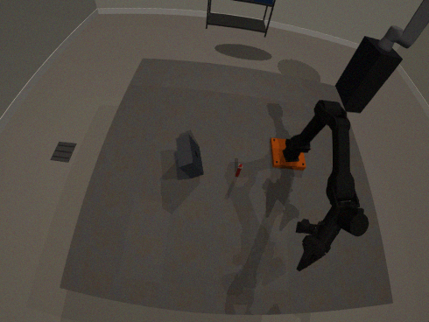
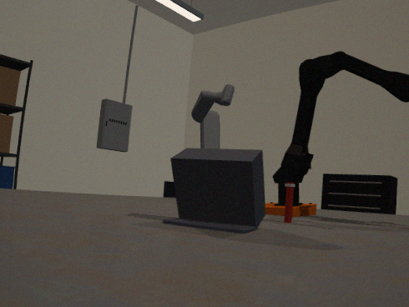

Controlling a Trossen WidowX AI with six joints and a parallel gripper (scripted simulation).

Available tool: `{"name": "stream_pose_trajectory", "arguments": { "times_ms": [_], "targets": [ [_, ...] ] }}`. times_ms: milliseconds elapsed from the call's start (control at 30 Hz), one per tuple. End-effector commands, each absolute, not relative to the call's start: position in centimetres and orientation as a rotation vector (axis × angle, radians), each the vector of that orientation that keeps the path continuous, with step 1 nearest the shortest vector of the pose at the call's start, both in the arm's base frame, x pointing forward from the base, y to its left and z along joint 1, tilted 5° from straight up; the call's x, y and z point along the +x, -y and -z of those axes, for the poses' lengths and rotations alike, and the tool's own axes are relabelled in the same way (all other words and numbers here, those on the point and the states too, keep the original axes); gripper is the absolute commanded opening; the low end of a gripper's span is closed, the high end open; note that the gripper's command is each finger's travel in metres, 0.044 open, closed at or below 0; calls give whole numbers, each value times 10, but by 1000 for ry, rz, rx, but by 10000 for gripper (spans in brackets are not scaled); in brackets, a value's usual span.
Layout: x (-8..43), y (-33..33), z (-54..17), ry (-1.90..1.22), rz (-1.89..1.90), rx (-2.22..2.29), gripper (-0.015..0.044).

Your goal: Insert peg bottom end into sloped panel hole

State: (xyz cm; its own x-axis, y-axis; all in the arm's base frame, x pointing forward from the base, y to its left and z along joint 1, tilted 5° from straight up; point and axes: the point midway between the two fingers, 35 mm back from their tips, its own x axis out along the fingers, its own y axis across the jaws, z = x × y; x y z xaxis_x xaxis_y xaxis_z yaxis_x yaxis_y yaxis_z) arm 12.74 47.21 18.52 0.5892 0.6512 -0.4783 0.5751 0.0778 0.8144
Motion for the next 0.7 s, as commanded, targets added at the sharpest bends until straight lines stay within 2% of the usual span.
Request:
{"name": "stream_pose_trajectory", "arguments": {
  "times_ms": [0, 33, 667],
  "targets": [
    [128, -472, -185, -1056, -77, 1584, 426],
    [129, -471, -185, -1054, -78, 1576, 440],
    [186, -428, -170, -954, -125, 1120, 440]
  ]
}}
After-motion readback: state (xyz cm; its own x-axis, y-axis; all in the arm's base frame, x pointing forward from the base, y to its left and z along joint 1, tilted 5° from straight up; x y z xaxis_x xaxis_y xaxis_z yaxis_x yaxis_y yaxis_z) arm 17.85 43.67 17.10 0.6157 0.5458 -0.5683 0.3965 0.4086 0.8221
